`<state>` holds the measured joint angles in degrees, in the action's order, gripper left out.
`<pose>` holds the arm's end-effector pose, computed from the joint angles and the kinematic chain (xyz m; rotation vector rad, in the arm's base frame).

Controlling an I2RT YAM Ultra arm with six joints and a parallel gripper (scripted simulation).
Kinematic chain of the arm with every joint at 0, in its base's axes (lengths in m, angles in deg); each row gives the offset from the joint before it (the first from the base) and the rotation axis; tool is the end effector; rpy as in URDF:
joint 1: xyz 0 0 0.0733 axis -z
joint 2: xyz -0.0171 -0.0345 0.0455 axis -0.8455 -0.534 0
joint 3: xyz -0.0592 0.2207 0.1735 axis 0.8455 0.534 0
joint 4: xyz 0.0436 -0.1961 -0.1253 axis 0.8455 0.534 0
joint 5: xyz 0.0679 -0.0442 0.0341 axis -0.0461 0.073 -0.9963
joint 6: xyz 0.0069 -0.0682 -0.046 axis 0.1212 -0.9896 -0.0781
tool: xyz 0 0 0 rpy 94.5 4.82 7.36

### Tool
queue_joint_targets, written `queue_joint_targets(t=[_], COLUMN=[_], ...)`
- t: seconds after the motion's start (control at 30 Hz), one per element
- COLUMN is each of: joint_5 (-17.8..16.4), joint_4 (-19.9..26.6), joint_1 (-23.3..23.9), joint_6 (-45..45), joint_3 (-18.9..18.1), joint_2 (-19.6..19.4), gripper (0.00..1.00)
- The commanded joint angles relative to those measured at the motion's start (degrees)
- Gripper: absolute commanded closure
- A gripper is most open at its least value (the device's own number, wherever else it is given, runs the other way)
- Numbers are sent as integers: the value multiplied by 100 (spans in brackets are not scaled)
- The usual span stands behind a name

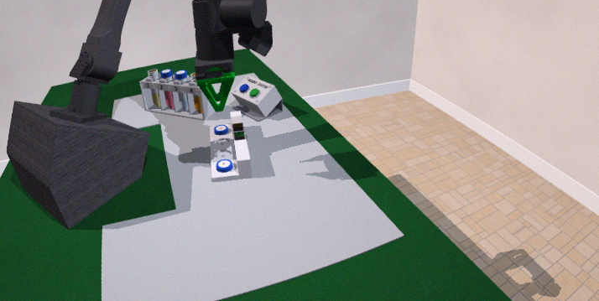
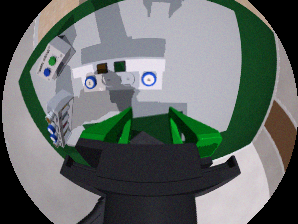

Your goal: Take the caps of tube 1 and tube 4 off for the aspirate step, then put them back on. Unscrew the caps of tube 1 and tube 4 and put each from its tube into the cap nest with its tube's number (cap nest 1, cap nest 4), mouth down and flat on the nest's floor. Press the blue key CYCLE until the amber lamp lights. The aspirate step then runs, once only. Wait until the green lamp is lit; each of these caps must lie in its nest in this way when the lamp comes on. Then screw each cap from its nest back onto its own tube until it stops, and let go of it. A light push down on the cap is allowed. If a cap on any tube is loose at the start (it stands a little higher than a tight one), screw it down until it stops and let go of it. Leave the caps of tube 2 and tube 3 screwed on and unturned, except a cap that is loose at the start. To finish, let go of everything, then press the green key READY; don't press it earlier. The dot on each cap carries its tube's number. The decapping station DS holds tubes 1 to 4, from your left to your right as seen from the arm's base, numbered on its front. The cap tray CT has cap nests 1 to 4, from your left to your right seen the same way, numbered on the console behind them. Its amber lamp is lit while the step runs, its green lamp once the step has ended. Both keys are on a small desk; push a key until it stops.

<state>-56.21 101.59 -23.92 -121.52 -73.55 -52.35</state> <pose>0.2340 -0.1110 0.2175 -0.0410 2.7179 0.5627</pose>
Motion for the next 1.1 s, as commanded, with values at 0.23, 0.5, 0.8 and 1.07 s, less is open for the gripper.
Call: queue_joint_targets(t=[0.23, 0.5, 0.8, 1.07], joint_5=[16, 240, 595, 1103], joint_4=[37, -277, -519, -674], joint_1=[-278, -1651, -2909, -4259], joint_6=[-622, -1128, 223, 1577], joint_3=[55, 165, -35, -602], joint_2=[223, 797, 971, 776], gripper=[100, 100, 100, 100])
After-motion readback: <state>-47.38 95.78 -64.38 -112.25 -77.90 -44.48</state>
